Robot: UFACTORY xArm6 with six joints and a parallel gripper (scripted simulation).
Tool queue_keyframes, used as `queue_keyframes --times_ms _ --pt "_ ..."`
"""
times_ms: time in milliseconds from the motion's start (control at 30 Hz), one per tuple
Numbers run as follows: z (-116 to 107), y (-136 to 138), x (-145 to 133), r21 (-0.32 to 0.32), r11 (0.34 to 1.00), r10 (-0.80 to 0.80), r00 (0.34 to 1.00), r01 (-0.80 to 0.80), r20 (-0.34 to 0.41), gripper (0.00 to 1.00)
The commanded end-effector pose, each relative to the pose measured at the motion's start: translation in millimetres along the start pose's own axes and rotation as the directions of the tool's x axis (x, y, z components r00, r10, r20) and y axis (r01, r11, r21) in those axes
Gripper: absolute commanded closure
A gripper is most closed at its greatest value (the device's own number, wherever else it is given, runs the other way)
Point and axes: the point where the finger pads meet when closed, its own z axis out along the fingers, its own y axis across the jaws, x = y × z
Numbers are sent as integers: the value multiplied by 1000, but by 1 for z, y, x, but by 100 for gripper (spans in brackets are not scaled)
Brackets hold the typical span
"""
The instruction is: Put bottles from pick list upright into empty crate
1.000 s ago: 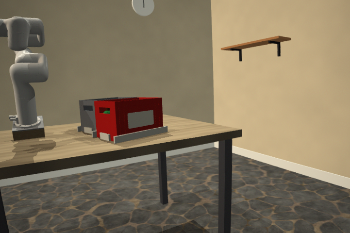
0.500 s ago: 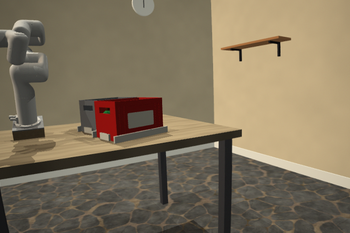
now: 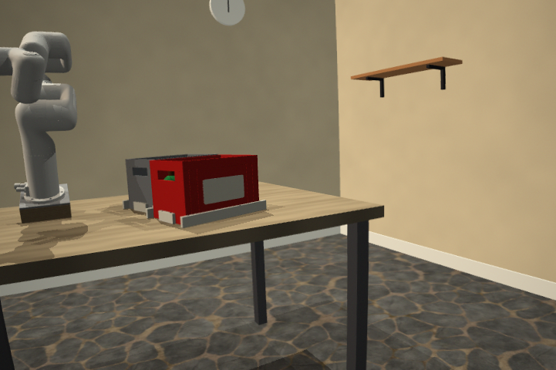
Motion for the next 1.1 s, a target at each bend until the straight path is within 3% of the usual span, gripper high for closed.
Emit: queue_keyframes --times_ms 0,867,1067 --pt "7 22 42 12 1000 3 1000 -3 12 35" --pt "3 22 44 20 1000 24 1000 -24 -13 35" --pt "5 35 26 -146 989 -23 999 30 48 35"
